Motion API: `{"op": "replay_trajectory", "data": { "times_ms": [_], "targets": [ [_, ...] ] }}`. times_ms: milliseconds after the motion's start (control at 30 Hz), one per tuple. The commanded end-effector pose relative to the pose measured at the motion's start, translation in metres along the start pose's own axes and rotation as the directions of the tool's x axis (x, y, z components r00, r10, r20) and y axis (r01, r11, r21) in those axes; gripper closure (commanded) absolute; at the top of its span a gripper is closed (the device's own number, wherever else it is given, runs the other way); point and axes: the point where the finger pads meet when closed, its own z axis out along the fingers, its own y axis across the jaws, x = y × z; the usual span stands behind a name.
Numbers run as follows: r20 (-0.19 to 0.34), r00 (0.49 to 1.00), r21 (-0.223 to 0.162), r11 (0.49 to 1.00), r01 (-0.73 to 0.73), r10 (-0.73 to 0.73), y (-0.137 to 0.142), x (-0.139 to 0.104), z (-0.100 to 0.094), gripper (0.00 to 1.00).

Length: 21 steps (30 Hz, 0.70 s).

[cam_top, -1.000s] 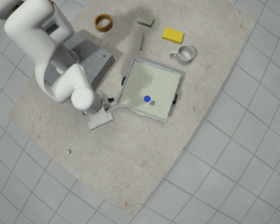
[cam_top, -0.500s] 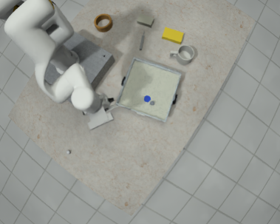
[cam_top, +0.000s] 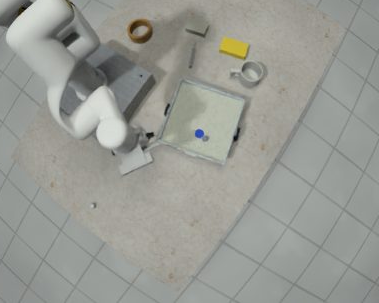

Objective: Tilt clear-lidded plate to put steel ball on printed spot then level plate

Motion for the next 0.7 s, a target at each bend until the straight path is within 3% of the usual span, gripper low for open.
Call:
{"op": "replay_trajectory", "data": {
  "times_ms": [0,667],
  "targets": [
    [-0.004,1.0,0.002,1.0,0.0,0.0,-0.0009,0.003,-0.0015,1.0],
    [-0.004,1.0,0.002,1.0,0.002,-0.002,-0.0015,0.0046,-0.0031,1.0]
  ]
}}
